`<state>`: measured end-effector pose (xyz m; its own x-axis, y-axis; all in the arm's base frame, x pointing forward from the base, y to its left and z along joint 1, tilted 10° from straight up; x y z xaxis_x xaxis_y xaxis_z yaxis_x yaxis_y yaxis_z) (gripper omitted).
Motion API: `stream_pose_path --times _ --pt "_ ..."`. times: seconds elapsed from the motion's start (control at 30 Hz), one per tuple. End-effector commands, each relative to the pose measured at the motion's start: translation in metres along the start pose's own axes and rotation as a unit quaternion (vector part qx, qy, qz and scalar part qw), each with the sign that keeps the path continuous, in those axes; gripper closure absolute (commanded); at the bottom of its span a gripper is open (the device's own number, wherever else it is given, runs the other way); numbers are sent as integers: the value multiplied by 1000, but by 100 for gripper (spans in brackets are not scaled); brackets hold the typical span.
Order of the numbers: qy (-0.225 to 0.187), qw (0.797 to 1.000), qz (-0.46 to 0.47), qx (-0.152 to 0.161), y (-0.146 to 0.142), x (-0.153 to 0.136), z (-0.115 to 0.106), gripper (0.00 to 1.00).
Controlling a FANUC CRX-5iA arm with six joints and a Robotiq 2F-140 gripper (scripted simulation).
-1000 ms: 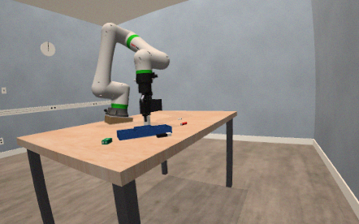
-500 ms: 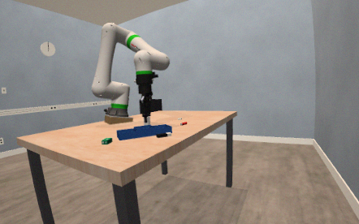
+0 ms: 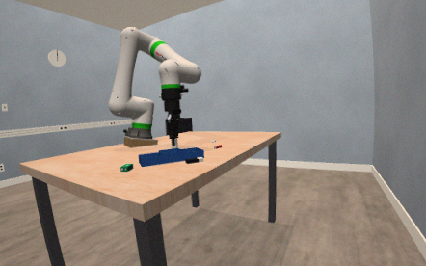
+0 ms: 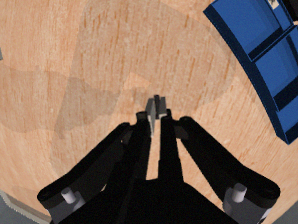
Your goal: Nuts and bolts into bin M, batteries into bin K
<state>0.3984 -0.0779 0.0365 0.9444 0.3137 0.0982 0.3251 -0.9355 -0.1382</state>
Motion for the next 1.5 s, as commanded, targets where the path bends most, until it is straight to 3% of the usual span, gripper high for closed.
stream_pose_path --times 0.0,0.43,1.07,1.47 --pt "0 1000 0 0 0 0 0 85" --pt "0 1000 0 0 0 0 0 85" --pt "0 1000 0 0 0 0 -57 85" --pt "0 1000 0 0 0 0 -60 85"
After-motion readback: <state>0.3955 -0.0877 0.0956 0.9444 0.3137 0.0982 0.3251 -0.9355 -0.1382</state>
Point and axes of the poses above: the point where the finger pads meet when closed, its own z axis out along the fingers, its own y axis across the jaws, x = y × z, the point moved 4 cm from there along -z, back along the fingers, and after that the axes turned 11 degrees about z, right-handed, at the moved point
